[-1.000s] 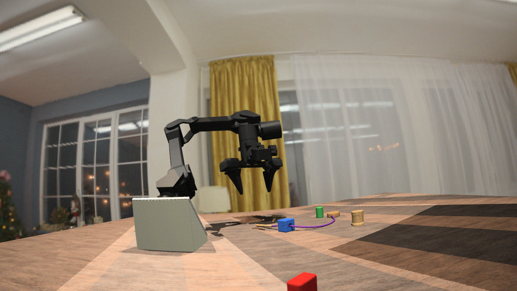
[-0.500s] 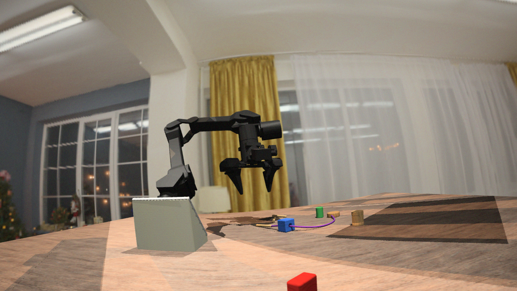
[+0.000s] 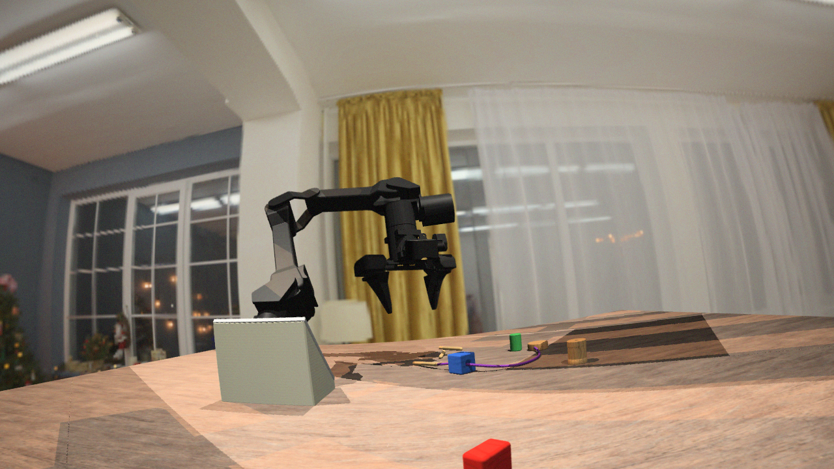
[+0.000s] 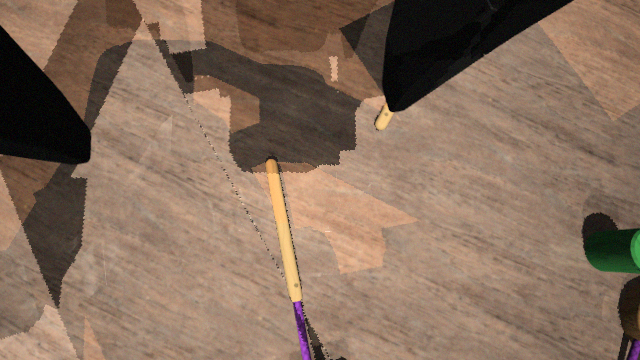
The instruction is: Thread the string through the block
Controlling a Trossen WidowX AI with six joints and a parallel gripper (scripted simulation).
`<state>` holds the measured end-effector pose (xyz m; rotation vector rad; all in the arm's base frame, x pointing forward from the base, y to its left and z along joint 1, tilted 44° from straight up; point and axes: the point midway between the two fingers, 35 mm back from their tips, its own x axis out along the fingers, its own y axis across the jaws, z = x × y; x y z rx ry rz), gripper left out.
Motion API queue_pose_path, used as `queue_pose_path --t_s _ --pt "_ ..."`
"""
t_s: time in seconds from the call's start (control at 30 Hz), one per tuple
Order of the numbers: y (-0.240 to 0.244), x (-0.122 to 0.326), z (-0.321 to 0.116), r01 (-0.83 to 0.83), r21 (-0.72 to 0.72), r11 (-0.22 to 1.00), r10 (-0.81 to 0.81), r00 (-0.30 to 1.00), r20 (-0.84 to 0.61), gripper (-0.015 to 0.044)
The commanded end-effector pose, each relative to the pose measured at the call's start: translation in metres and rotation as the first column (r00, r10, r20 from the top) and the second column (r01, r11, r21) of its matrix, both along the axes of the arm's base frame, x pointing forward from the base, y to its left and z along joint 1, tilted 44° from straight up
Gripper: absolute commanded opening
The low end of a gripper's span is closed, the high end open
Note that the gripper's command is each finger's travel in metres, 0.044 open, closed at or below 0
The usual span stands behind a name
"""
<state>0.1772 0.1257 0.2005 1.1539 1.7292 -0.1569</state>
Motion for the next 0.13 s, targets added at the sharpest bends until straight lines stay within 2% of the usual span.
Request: queue_pose_path --t_s 0.0,0.1 --pt "0.0 0.0001 0.0001 0.0 0.0 1.0 0.0 1.0 0.0 0.044" --pt "0.0 0.0001 0.0001 0.0 0.0 1.0 0.0 1.0 0.0 0.044"
